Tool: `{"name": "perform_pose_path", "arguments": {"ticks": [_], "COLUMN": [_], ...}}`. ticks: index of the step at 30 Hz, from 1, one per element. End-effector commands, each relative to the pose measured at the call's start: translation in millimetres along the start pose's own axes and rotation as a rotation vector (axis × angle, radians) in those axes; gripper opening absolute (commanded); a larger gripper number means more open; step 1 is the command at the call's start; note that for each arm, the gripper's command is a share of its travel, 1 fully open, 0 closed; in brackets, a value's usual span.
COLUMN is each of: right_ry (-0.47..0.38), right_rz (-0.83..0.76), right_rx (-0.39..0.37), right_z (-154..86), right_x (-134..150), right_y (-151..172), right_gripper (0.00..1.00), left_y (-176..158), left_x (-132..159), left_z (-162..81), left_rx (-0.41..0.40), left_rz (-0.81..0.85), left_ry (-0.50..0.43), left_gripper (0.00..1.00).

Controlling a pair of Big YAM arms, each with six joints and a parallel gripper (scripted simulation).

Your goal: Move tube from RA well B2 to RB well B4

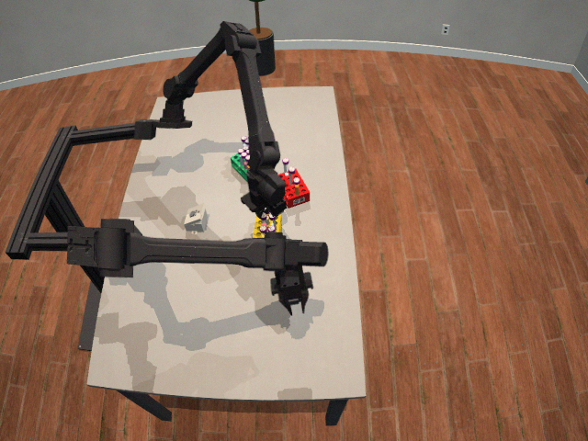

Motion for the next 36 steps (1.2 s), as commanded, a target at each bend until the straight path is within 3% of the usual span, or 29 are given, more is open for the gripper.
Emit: {"name": "perform_pose_path", "arguments": {"ticks": [1,36], "right_ry": [-0.003,-0.003], "right_rz": [0.024,0.024], "right_rx": [-0.016,-0.016], "right_z": [-4.6,-4.6], "right_x": [-7.6,-7.6], "right_y": [9.0,9.0], "right_gripper": [0.3,0.3], "left_y": [-0.7,-0.2], "left_x": [4.7,3.4], "left_z": [22.4,30.3], "left_rx": [0.008,0.008], "left_rz": [0.01,0.008], "left_ry": [0.024,0.019], "left_gripper": [0.0,0.0]}}
Point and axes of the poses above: on each arm, the point where the finger pads meet when closed, its own z axis out along the fingers, its own y axis across the jaws, x = y × z, the point moved 9 cm from there along -z, back along the fingers, and after that the axes turned 9 degrees about z, right-handed, at the moved point
